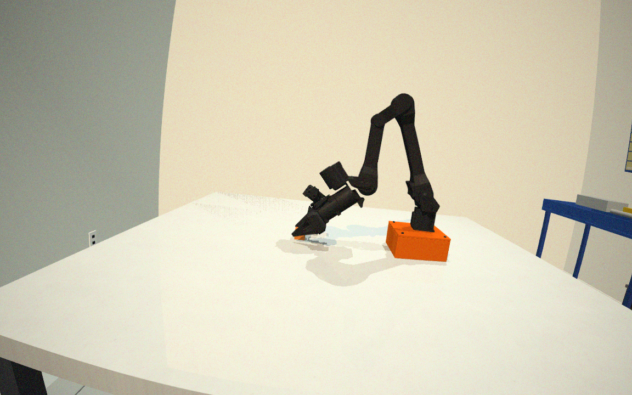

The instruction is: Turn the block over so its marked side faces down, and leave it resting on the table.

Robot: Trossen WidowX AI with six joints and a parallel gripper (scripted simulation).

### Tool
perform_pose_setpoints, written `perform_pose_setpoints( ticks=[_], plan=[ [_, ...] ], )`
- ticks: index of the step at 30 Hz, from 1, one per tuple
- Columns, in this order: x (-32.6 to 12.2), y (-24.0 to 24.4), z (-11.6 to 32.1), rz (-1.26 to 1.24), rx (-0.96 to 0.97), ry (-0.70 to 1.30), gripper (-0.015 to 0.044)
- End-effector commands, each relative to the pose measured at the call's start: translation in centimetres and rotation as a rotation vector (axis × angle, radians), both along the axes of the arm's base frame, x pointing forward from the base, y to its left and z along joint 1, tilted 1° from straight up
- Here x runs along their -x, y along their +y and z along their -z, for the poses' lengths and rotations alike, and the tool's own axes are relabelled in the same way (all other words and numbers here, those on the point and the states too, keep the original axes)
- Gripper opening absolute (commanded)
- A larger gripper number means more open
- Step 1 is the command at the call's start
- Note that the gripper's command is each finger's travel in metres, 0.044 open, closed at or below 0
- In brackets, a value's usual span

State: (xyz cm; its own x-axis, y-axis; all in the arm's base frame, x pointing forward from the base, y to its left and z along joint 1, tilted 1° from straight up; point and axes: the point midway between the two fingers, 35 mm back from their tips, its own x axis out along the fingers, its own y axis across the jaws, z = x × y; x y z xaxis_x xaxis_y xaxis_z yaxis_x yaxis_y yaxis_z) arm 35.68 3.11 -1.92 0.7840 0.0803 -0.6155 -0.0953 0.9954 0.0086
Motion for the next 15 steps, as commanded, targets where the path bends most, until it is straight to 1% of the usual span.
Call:
perform_pose_setpoints(
  ticks=[1,7,15],
  plan=[
    [0.0,0.0,-2.8,-0.006,0.014,0.172,0.0440],
    [2.8,-0.2,-6.9,-0.009,0.031,0.352,0.0440],
    [3.0,-0.3,-7.1,-0.009,0.032,0.358,0.0440]
  ],
)
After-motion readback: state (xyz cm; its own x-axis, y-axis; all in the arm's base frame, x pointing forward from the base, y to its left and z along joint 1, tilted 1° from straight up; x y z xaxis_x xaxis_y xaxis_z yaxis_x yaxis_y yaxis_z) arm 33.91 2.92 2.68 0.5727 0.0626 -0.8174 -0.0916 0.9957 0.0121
